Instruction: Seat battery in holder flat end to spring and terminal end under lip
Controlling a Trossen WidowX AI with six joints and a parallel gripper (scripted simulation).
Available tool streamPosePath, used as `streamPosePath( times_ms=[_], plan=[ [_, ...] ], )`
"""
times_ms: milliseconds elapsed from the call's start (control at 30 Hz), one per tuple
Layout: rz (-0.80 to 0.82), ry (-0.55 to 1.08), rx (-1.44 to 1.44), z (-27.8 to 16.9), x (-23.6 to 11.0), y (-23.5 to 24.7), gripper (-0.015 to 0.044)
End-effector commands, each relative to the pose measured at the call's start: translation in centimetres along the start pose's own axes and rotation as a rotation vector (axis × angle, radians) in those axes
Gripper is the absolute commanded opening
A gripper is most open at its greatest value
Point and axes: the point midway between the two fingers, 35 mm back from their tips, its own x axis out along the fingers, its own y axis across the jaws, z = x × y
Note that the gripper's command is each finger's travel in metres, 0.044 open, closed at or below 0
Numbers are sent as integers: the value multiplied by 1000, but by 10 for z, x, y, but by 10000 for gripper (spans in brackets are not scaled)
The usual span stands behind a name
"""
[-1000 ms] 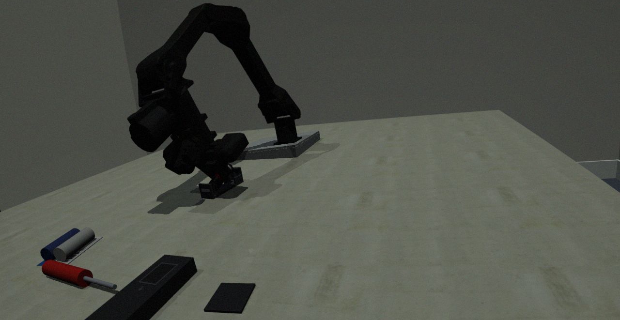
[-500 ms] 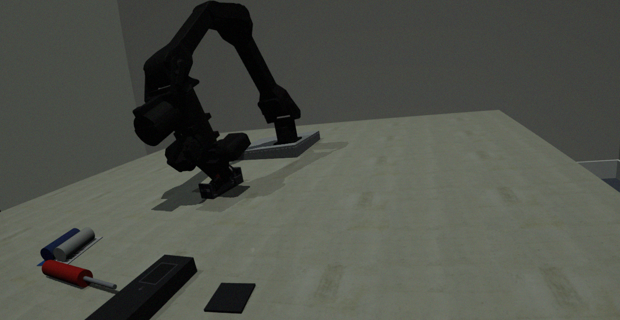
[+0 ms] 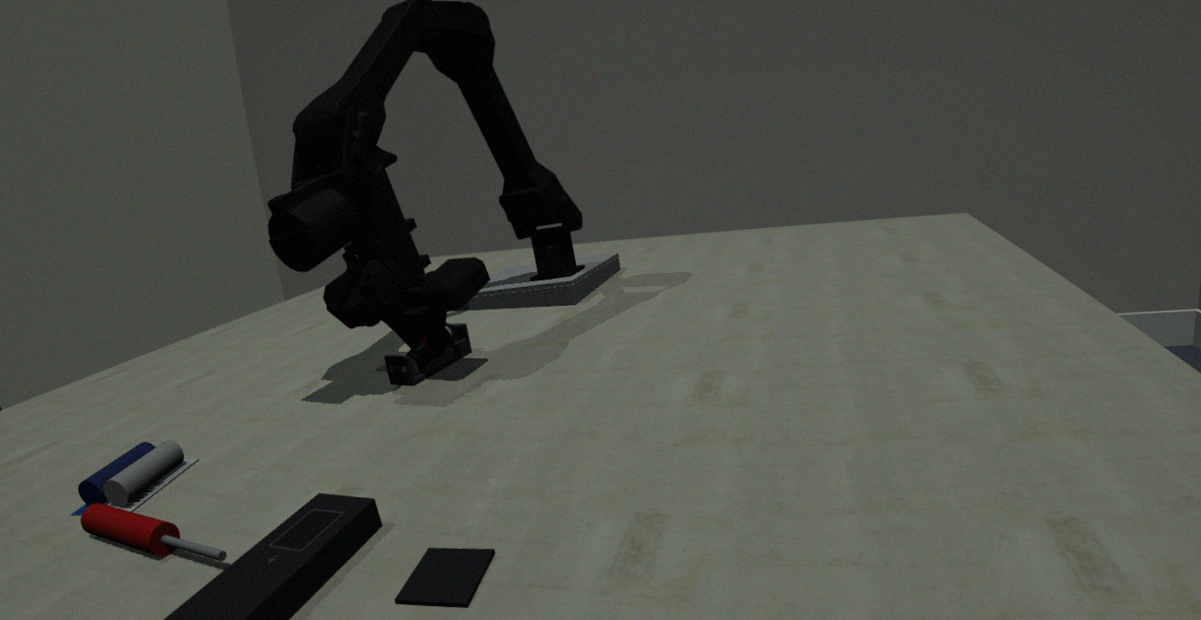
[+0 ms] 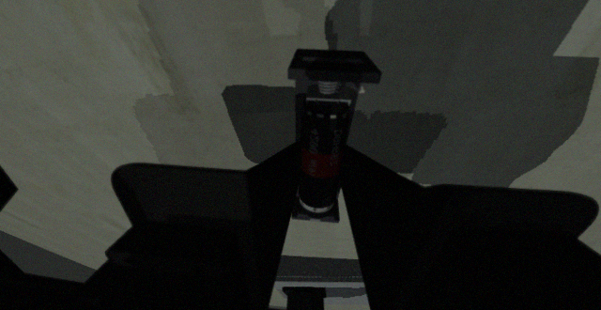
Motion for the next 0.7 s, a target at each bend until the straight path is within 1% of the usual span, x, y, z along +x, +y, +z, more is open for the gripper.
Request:
streamPosePath(
  times_ms=[0, 667],
  plan=[
    [-2, -45, -3, 6, 0, 0, 75],
    [-1, -139, -4, 3, 3, 0, 75]
  ],
)
